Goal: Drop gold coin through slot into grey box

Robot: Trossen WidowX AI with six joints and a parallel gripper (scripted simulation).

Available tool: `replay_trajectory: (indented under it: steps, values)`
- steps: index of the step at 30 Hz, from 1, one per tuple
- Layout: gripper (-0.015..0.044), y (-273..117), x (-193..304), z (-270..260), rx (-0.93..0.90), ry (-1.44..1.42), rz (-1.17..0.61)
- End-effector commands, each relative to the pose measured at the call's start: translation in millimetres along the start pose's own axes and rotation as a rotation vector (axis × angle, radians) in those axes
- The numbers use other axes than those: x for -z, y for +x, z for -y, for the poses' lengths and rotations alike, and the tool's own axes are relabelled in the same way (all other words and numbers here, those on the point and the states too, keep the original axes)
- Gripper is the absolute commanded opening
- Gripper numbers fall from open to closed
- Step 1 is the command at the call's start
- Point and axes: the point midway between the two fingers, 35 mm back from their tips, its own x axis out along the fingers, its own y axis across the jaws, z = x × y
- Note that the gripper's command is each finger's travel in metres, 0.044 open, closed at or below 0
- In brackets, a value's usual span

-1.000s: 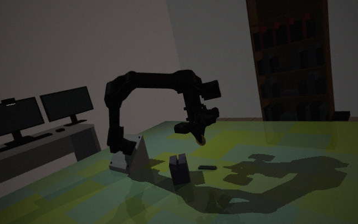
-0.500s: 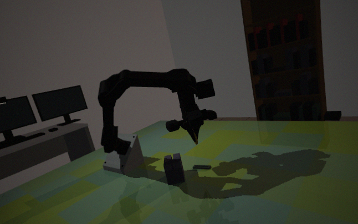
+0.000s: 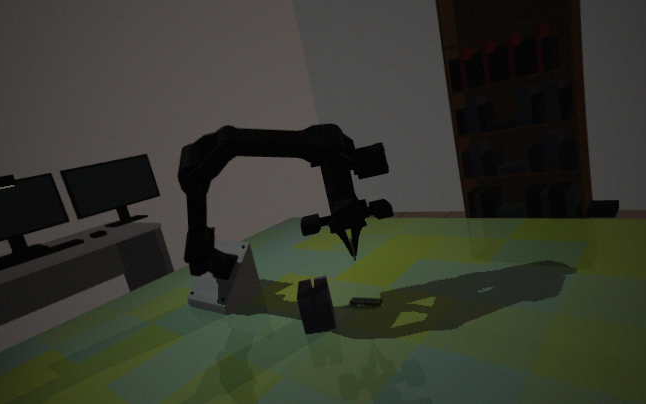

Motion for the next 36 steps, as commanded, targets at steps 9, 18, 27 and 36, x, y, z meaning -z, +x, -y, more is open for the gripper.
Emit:
replay_trajectory:
  steps: [9, 18, 27, 36]
  values:
    - [0.0000, -1.3, -13.3, 25.2, 0.003, 0.010, -0.003]
    - [0.0000, -1.7, -23.3, 46.0, 0.004, 0.009, -0.003]
    - [0.0000, -1.1, -31.6, 67.4, 0.005, 0.008, -0.003]
    - [0.0000, 0.4, -38.0, 89.2, 0.007, 0.008, -0.002]
